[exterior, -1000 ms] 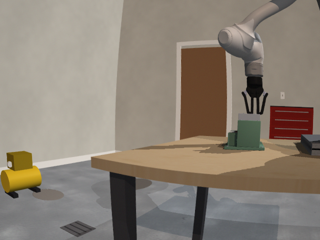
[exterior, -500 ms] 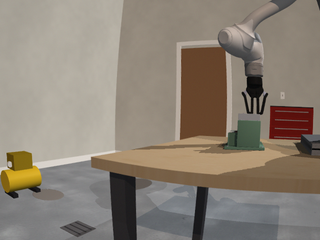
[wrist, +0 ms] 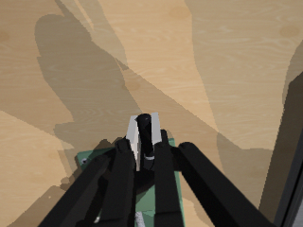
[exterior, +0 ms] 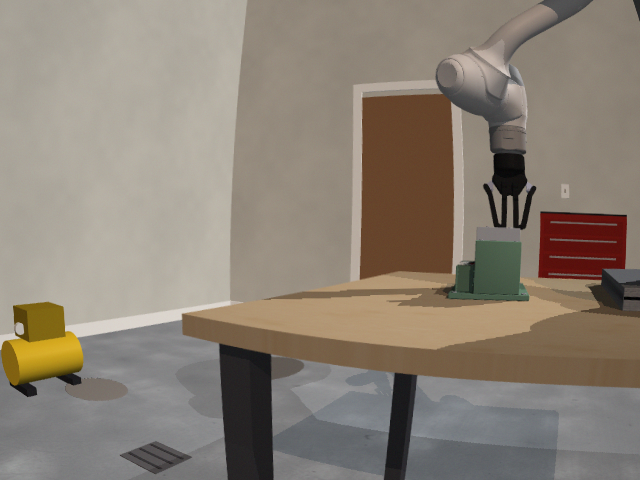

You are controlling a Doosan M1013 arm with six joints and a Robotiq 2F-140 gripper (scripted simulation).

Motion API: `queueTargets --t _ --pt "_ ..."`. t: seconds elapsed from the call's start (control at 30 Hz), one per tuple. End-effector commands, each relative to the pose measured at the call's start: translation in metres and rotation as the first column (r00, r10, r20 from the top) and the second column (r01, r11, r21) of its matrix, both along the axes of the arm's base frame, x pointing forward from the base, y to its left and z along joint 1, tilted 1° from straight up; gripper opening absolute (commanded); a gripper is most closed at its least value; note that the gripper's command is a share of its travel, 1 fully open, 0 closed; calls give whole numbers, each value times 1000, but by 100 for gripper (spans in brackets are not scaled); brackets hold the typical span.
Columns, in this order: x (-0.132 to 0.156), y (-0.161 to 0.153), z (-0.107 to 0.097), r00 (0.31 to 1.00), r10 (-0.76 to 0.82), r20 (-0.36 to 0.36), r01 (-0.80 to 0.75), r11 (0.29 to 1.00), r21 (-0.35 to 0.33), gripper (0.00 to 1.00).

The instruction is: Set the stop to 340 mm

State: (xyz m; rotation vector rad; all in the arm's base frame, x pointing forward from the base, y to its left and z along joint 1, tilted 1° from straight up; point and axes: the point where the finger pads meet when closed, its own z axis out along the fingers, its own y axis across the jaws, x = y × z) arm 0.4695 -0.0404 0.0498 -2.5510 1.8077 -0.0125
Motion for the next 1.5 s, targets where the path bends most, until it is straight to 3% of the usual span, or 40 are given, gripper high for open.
queueTargets --t 0.0,0.6,0.63,1.47 --pt "0 1 -3 1000 1 2 -1 1000 2 4" --pt "0 1 -3 1000 1 2 -1 1000 2 4" --pt "0 1 -3 1000 1 2 -1 1000 2 33" --pt "0 1 -3 1000 1 2 -1 1000 2 33"
